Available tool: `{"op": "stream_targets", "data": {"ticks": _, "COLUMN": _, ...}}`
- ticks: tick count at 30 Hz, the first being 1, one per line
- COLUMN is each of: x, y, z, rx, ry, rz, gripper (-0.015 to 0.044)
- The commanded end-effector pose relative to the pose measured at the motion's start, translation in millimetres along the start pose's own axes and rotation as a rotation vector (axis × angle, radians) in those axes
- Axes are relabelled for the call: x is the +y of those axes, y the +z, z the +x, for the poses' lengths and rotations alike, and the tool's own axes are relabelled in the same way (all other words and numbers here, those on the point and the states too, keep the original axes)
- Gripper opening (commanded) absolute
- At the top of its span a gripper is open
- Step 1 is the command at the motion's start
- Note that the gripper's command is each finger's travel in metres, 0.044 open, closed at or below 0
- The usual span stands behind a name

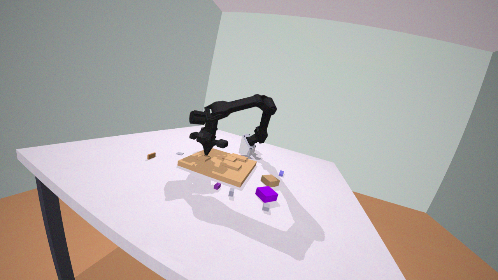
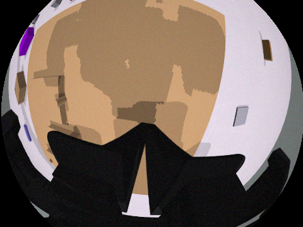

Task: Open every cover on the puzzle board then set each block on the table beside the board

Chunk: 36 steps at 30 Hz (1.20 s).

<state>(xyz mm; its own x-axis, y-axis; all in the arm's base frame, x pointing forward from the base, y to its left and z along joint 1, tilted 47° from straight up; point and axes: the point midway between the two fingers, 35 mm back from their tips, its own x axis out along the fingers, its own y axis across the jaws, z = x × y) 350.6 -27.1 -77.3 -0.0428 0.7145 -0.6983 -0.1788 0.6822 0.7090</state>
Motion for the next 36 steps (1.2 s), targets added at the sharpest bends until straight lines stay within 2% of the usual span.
{"op": "stream_targets", "data": {"ticks": 1, "x": -1, "y": 6, "z": 0, "rx": -0.004, "ry": 0.003, "rz": 0.003, "gripper": 0.0000}}
{"op": "stream_targets", "data": {"ticks": 36, "x": -2, "y": 41, "z": 0, "rx": -0.005, "ry": 0.003, "rz": 0.002, "gripper": 0.0000}}
